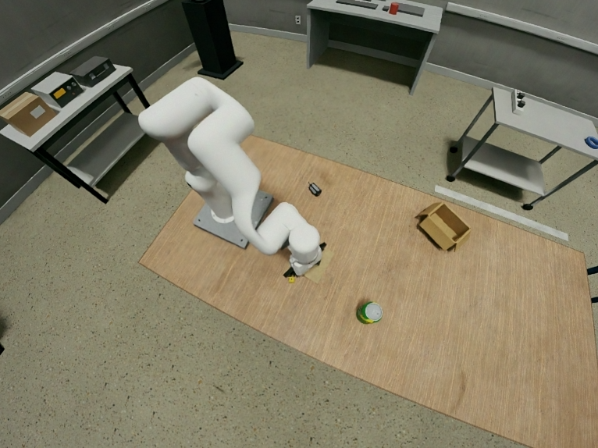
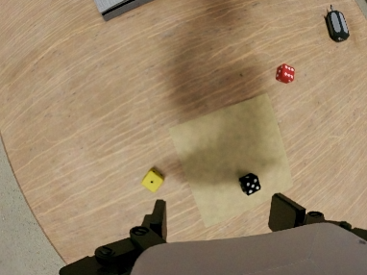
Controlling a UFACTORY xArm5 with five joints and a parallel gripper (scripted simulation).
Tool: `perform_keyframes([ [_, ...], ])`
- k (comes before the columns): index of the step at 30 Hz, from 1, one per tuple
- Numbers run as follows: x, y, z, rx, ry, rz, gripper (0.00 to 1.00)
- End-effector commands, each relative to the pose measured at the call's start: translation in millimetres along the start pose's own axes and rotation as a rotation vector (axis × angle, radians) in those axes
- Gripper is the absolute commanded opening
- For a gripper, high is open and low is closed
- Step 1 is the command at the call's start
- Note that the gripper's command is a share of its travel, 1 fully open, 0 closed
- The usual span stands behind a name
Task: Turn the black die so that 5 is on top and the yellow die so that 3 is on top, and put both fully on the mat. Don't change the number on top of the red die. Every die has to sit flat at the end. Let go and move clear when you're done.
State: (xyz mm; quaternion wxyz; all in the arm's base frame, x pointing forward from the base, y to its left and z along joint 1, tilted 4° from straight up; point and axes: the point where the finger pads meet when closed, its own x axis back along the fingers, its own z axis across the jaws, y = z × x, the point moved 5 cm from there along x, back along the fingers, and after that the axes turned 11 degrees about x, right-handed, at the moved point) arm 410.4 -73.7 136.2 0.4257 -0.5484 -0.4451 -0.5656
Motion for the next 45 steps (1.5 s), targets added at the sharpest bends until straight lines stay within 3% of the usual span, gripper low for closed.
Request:
perform_keyframes([
  [1, 0.7, 0, -5, -0.173, 0.0, -0.005, 1.0],
  [21, -0.8, -5, -18, -0.658, 0.001, -0.007, 1.0],
  [24, -0.8, -5, -18, -0.664, 0.001, -0.007, 1.0],
  [25, -1.1, -6, -21, -0.75, 0.001, -0.007, 1.0],
  [45, -2.6, -11, -34, -1.22, 0.002, -0.009, 1.0],
])
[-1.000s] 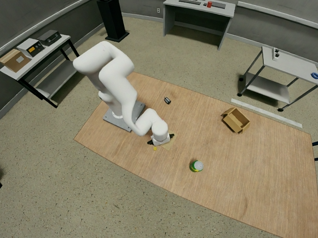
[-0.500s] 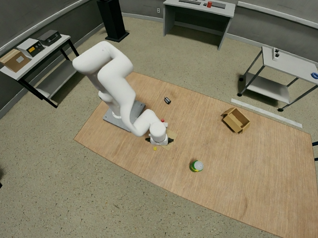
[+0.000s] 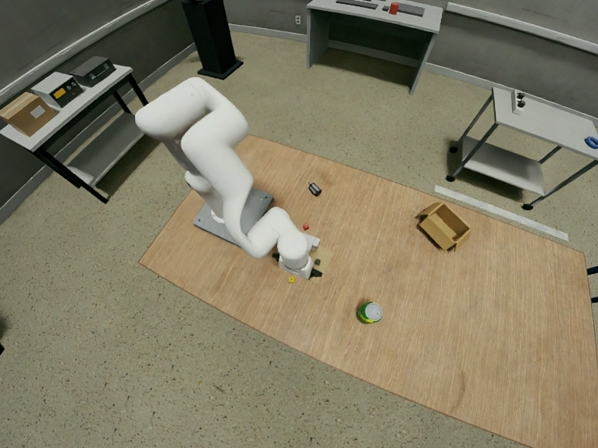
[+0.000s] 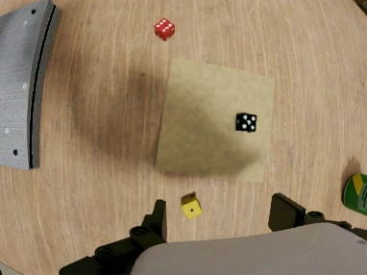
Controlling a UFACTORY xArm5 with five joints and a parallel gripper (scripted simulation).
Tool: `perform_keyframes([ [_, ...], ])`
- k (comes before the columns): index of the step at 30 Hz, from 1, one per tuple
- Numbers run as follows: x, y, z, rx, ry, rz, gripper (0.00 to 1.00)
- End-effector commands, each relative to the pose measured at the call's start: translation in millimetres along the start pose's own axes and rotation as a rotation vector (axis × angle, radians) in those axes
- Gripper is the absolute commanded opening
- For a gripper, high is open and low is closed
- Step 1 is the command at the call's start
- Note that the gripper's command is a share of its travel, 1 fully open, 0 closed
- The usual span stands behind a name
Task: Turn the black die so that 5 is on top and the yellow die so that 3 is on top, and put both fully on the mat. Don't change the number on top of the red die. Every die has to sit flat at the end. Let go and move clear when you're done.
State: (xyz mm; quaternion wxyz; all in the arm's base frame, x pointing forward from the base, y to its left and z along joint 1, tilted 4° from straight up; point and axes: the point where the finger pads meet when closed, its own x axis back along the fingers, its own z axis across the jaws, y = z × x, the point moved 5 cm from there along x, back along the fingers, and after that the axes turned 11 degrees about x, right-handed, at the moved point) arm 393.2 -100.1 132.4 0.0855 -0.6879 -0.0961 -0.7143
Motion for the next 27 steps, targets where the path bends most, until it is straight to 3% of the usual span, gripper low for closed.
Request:
perform_keyframes([
  [1, 0.7, 3, -3, -0.167, 0.004, -0.002, 1.0],
  [27, -1.3, 14, -17, -0.78, 0.007, -0.003, 1.0],
])
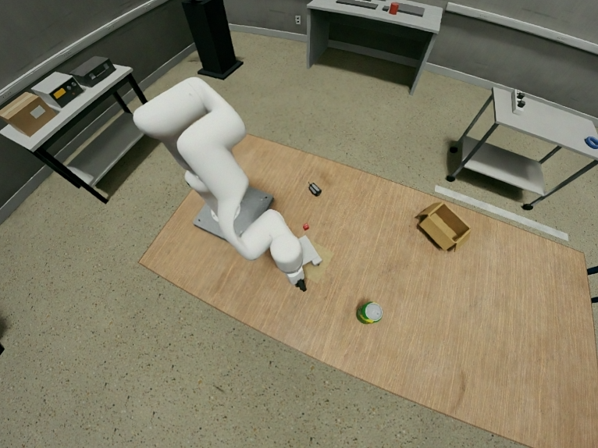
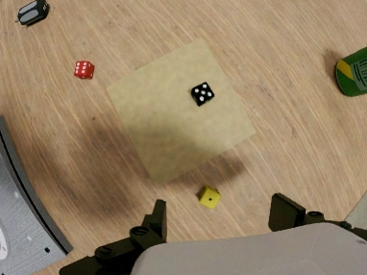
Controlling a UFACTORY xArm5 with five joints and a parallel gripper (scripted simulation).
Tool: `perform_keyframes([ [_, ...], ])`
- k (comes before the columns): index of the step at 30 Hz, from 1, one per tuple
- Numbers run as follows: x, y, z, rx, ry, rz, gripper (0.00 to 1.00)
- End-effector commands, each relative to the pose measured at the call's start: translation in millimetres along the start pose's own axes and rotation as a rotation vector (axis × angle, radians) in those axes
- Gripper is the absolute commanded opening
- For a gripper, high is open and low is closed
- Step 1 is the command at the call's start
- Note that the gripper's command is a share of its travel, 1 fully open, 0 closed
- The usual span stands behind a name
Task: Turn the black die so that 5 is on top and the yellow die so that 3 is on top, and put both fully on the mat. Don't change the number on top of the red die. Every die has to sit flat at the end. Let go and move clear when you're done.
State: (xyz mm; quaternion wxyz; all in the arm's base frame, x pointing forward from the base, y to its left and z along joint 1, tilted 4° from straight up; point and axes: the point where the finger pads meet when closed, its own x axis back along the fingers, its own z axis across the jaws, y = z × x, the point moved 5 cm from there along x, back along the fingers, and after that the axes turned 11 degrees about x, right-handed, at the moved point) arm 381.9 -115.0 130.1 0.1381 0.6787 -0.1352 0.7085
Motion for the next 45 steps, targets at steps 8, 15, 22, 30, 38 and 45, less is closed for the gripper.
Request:
perform_keyframes([
  [8, 0.1, 8.6, -1.6, -0.324, 0.005, 0.0, 1.0],
  [15, -0.3, 12.0, -2.7, -0.45, 0.006, 0.0, 1.0],
  [22, -0.4, 13.0, -3.1, -0.487, 0.006, 0.001, 1.0],
  [30, -0.4, 13.1, -3.1, -0.491, 0.006, 0.001, 0.36],
  [38, -0.4, 13.1, -3.1, -0.491, 0.006, 0.001, 0.36],
  [45, -0.4, 13.1, -3.1, -0.491, 0.006, 0.001, 0.36],
])
